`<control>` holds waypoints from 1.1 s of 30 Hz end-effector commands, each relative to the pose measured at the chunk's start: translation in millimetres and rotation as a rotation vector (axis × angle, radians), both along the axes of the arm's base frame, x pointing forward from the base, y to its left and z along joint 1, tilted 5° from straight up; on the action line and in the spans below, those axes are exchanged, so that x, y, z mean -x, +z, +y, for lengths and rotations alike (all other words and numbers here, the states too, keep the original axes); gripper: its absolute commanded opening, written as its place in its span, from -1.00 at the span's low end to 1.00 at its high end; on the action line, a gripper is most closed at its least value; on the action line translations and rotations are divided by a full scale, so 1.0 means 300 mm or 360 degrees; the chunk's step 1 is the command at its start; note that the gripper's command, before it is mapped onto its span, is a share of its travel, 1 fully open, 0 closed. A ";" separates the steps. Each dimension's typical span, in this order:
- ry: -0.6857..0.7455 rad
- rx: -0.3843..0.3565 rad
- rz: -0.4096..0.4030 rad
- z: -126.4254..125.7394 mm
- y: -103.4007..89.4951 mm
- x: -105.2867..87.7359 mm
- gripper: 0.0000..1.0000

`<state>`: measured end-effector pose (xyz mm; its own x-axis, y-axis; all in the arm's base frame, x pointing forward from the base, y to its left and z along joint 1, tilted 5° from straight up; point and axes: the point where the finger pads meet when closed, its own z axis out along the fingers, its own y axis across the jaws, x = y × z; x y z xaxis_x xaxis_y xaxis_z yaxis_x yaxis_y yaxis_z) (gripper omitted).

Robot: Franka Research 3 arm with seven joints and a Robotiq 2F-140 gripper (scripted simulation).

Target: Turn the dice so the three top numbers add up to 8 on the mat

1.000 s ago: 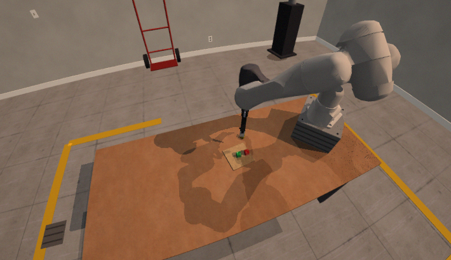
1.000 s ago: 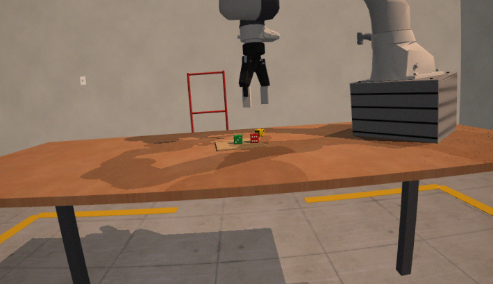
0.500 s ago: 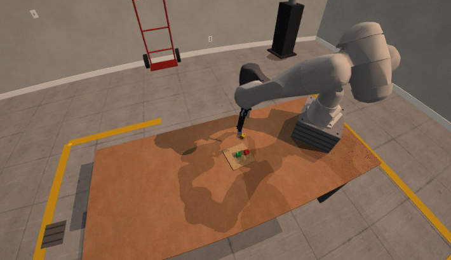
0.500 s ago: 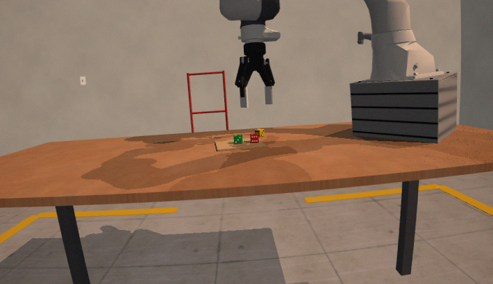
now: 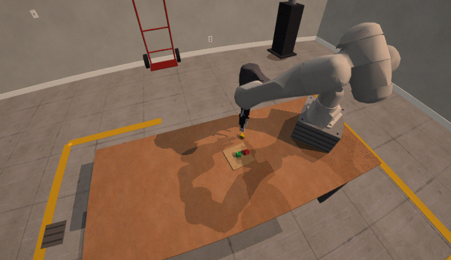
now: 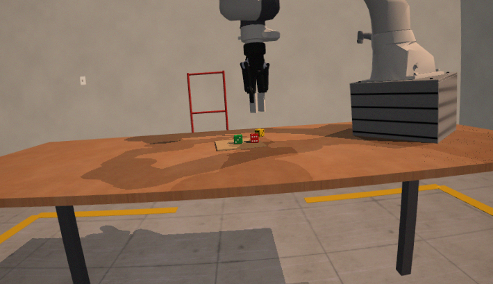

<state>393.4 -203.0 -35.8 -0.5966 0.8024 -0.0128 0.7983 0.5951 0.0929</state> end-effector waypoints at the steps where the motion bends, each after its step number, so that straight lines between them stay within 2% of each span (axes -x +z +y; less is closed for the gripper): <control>1: -0.0029 -0.0002 0.0006 0.001 0.001 -0.001 -0.51; 33: -0.0028 -0.0002 0.0006 0.001 -0.011 -0.002 -0.51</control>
<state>393.6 -201.8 -37.9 -0.5858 0.8104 -0.0079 0.8066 0.5840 0.0910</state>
